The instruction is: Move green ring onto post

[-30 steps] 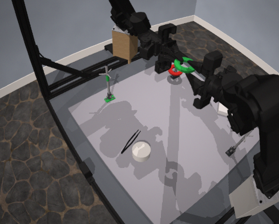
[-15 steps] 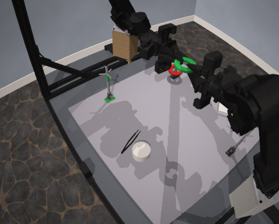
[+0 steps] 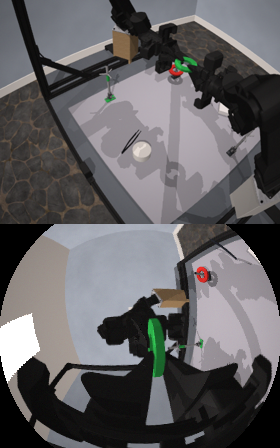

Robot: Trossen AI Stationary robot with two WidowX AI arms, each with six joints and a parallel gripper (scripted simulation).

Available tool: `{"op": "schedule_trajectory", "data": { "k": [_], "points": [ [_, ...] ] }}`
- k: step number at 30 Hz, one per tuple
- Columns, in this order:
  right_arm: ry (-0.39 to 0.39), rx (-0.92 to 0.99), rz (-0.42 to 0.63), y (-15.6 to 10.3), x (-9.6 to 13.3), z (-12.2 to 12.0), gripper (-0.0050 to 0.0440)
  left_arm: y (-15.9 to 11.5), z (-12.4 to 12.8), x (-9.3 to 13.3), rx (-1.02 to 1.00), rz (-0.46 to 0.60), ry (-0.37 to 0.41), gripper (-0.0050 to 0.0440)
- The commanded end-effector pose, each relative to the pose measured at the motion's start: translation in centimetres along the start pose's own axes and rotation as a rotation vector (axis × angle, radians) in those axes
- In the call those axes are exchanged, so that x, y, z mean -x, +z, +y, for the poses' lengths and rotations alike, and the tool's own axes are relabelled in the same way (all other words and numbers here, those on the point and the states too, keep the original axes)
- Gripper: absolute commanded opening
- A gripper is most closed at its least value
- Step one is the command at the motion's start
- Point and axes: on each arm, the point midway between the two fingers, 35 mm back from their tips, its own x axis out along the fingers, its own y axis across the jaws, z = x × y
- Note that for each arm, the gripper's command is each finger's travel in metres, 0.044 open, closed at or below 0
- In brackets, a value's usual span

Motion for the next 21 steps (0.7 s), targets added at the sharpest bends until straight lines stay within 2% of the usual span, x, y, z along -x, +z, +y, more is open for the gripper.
{"op": "schedule_trajectory", "data": {
  "k": [1, 18, 21],
  "points": [
    [0.002, -0.009, -0.005, 0.09, -0.02, 0.01, 0.0000, 0.06, -0.04, 0.02, -0.011, -0.003, -0.003, 0.0000],
    [0.002, -0.009, -0.005, 0.09, -0.02, 0.01, 0.0000, 0.06, -0.04, 0.02, -0.011, -0.003, -0.003, 0.0000],
    [0.002, -0.009, -0.005, 0.09, -0.02, 0.01, 0.0000, 0.06, -0.04, 0.02, -0.011, -0.003, -0.003, 0.0072]
  ]
}}
